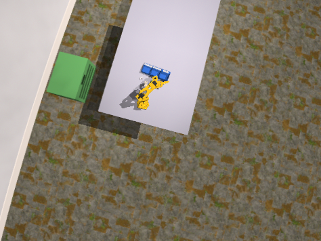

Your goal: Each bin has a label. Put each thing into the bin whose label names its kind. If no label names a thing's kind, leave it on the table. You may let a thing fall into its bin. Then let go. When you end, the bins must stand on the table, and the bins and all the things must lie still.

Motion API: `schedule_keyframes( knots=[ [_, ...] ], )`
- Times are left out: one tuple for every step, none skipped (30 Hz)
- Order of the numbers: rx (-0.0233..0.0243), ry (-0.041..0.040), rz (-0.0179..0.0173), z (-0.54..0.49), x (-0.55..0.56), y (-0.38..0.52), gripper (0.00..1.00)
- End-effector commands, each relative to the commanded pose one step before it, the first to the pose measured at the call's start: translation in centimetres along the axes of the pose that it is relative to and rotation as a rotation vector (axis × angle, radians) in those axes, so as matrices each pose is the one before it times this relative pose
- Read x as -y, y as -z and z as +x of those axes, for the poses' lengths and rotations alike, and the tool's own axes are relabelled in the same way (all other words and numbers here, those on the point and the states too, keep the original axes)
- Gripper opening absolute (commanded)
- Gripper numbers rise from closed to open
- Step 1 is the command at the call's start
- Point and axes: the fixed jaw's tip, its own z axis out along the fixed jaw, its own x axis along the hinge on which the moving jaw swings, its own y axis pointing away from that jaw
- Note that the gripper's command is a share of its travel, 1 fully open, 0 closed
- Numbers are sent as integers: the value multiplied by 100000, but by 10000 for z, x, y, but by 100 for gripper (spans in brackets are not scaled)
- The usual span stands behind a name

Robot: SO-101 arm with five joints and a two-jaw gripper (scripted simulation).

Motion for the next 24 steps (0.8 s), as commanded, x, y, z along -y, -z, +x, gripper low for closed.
schedule_keyframes(
  knots=[
    [1872, 2582, 3650, -1731, 3650, 7222, 100],
    [135, 591, 270, -93, 288, 602, 100],
    [132, 587, 267, -86, 296, 607, 100],
    [135, 591, 270, -91, 293, 601, 100],
    [132, 588, 270, -84, 295, 606, 100],
    [0, 0, 0, 0, 0, 0, 100],
    [0, 0, 0, 0, 0, 0, 100],
    [-2311, -1136, -5150, 2686, -6315, -8317, 100],
    [0, 0, 0, -60, -30, 12, 100],
    [28, -151, -6, -162, -84, 36, 100],
    [35, -192, -9, -300, -150, 66, 100],
    [57, -302, -16, -473, -236, 108, 100],
    [79, -430, -19, -670, -346, 143, 100],
    [104, -569, -31, -877, -466, 196, 100],
    [132, -719, -38, -1107, -594, 248, 100],
    [160, -877, -47, -1328, -746, 299, 100],
    [188, -1034, -63, -1557, -909, 349, 100],
    [217, -1194, -75, -1765, -1079, 410, 100],
    [241, -1351, -94, -1966, -1269, 468, 100],
    [266, -1499, -110, -2144, -1465, 513, 100],
    [291, -1646, -132, -2296, -1675, 568, 100],
    [309, -1779, -153, -2423, -1880, 610, 100],
    [0, 0, 0, 0, 0, 0, 100],
    [0, 0, 0, 0, 0, 0, 100]
  ],
)
